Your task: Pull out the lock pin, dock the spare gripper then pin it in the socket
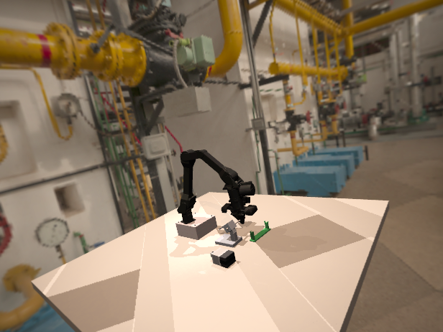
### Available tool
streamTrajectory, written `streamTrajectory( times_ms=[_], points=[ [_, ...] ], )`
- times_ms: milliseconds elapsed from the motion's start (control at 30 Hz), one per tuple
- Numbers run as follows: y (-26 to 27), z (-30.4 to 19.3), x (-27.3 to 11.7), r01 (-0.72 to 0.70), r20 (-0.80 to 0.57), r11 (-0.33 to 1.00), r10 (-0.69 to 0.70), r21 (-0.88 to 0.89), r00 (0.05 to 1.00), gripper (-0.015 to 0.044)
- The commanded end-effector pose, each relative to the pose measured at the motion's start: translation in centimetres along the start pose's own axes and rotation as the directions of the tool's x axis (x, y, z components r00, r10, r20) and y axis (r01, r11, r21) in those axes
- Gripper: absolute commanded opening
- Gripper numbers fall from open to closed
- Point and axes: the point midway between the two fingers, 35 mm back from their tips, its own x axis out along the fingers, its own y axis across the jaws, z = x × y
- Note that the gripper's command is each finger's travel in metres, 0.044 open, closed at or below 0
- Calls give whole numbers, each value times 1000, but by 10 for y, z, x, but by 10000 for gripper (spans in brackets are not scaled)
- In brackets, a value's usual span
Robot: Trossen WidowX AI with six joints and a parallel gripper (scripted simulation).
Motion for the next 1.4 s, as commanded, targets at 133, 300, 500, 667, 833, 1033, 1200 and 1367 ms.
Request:
streamTrajectory(
  times_ms=[133,300,500,667,833,1033,1200,1367],
  points=[
    [0,7,-2,0,54,1000,0,1,999,0],
    [0,10,-3,1,60,1000,-1,2,998,0],
    [-1,15,-6,3,65,1000,-3,1,998,0],
    [-1,19,-6,4,65,1000,-4,1,998,0],
    [-1,22,-5,6,65,1000,-6,0,998,0],
    [-2,28,-5,5,64,1000,-5,0,998,0],
    [-1,32,-4,5,63,1000,-5,0,998,0],
    [-1,36,-3,5,62,1000,-5,-1,998,0]
  ],
)
